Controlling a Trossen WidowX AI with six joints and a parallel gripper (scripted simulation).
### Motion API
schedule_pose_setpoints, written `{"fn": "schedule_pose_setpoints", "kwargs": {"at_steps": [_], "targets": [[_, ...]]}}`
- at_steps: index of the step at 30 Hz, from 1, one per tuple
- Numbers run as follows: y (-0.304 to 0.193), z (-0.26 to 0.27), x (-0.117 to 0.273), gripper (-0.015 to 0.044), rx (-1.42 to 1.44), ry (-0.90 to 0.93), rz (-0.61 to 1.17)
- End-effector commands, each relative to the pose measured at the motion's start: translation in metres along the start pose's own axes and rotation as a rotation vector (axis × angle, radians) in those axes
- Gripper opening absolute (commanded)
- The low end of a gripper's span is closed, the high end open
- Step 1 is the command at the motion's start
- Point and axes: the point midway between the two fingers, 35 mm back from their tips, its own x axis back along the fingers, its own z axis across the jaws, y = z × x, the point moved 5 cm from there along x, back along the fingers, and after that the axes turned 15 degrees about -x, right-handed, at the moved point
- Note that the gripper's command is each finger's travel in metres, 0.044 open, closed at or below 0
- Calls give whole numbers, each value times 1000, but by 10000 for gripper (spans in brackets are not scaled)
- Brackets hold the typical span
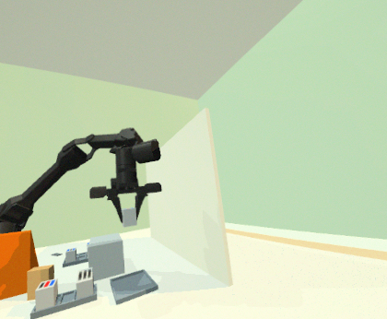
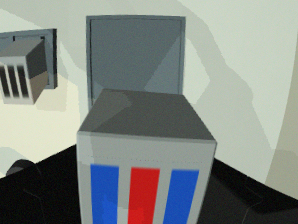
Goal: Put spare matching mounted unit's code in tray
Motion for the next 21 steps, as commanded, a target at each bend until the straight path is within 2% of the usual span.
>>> {"fn": "schedule_pose_setpoints", "kwargs": {"at_steps": [1, 21], "targets": [[-2, 0, -6, 0, -2, 3, -1], [-2, -4, -28, 0, -2, 2, -1]]}}
